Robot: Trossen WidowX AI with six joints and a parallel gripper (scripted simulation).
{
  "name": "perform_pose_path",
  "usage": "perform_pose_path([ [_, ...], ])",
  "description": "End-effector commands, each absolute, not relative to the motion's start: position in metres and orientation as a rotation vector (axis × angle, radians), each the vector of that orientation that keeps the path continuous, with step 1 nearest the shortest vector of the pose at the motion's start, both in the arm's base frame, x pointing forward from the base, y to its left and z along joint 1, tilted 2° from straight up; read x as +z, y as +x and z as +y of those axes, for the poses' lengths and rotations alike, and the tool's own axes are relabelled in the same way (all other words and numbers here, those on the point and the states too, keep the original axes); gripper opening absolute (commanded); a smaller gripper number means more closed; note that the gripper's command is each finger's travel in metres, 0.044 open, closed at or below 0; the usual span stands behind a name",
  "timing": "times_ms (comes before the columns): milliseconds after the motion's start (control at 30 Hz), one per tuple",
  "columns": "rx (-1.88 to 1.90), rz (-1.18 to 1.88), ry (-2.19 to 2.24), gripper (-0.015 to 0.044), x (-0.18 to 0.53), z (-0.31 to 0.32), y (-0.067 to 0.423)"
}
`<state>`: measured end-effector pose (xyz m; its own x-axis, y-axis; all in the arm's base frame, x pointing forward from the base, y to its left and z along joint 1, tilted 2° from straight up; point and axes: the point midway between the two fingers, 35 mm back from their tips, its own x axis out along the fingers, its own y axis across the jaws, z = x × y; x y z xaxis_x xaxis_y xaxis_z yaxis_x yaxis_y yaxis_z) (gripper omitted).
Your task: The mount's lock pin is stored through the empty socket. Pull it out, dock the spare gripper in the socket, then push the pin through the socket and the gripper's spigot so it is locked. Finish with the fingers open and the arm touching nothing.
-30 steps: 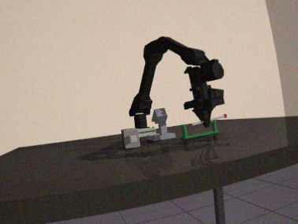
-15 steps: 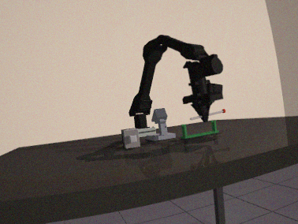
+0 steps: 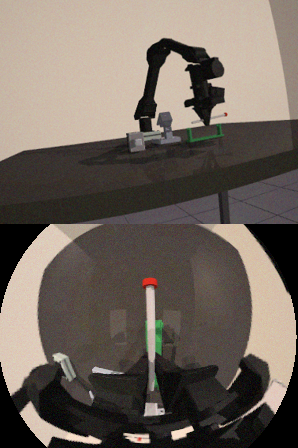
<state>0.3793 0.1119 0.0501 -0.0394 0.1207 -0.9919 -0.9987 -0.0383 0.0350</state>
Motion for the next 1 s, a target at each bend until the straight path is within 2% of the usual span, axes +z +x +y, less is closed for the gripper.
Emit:
perform_pose_path([
  [0, 1.315, 1.124, -1.132, 0.0000, 0.054, 0.099, 0.383],
  [333, 1.317, 1.124, -1.136, 0.0000, 0.060, 0.070, 0.388],
  [967, 1.324, 1.127, -1.132, 0.0000, 0.034, 0.071, 0.388],
])
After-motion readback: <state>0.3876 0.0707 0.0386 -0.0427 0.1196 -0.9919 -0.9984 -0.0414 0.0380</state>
